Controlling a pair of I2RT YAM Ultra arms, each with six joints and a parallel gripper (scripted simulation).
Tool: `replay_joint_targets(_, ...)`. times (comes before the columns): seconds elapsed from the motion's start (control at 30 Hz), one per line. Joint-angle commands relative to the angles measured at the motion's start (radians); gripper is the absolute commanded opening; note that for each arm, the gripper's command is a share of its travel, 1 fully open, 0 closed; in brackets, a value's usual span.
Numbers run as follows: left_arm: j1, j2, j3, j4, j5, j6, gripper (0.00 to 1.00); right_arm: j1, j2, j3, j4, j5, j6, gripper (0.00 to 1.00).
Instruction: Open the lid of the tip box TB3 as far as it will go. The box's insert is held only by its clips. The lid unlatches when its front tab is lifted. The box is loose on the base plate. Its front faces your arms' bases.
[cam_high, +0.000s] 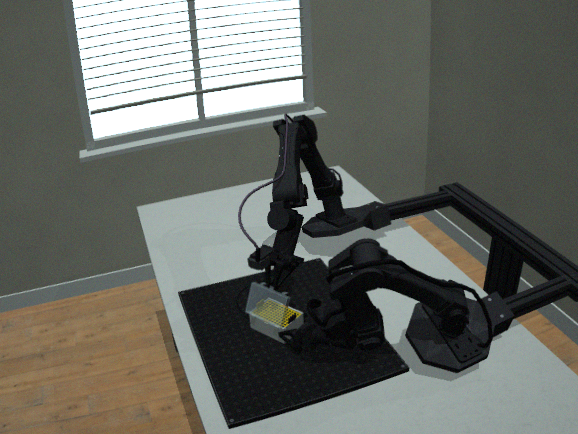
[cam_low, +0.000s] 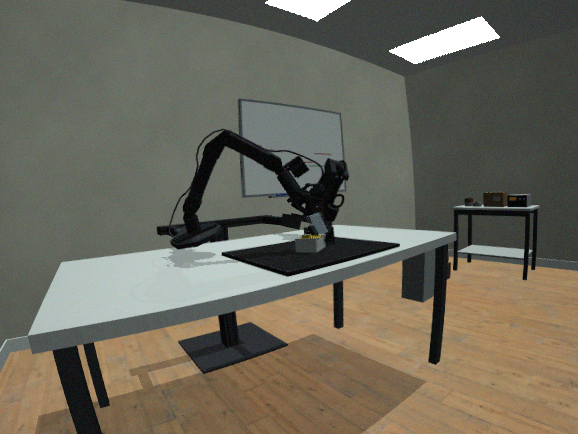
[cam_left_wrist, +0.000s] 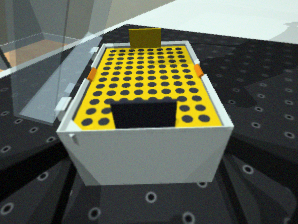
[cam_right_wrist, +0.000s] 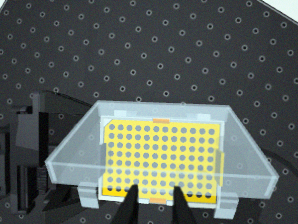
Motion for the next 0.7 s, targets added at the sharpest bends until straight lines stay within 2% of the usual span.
replay_joint_targets(0.0, 0.0, 0.005, 0.013, -0.018, -0.008, -0.008, 0.84, -0.005, 0.014, 0.06, -0.167, -0.025, 0.032, 0.12)
replay_joint_targets(0.07, 0.0, 0.005, 0.013, -0.018, -0.008, -0.008, 0.84, -0.011, 0.059, 0.181, -0.263, -0.039, 0.044, 0.12)
replay_joint_targets(0.17, 0.0, 0.005, 0.013, -0.018, -0.008, -0.008, 0.84, -0.015, 0.094, 0.274, -0.336, -0.047, 0.054, 0.12)
replay_joint_targets(0.67, 0.0, 0.005, 0.013, -0.018, -0.008, -0.008, 0.84, -0.009, 0.113, 0.319, -0.378, -0.04, 0.059, 0.12)
